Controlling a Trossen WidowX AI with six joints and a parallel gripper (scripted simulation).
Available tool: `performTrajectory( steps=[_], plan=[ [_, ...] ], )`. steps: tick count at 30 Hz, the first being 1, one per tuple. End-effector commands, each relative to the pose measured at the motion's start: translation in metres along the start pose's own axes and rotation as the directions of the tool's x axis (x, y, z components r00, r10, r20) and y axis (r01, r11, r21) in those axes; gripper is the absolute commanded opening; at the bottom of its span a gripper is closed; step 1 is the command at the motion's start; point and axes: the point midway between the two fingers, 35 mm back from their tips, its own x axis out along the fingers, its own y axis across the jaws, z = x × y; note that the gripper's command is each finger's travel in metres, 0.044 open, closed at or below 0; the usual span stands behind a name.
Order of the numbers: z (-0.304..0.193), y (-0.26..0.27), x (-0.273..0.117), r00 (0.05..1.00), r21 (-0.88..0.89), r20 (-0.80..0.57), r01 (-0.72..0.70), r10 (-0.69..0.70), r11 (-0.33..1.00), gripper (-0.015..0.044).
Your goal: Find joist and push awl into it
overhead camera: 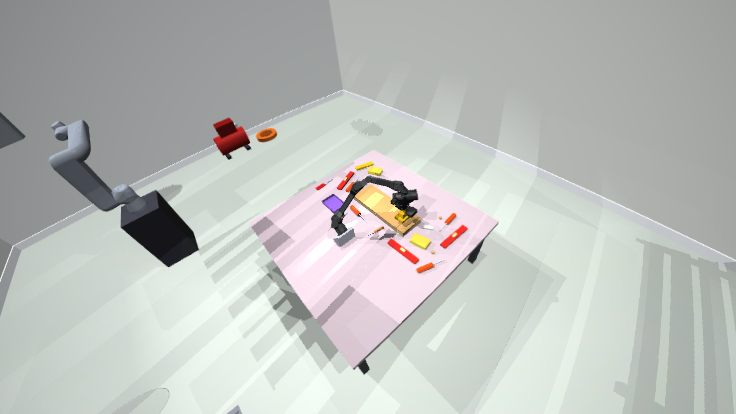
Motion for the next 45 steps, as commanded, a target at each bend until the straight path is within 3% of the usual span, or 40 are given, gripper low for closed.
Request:
performTrajectory(
  steps=[1, 45],
  plan=[
    [0.0, -0.001, 0.003, 1.0, 0.002, 0.009, 0.0, 0.0, 1.0, 0.0],
    [-0.015, 0.0, 0.056, 1.0, 0.002, 0.01, -0.002, 0.002, 1.0, 0.0]
  ],
)
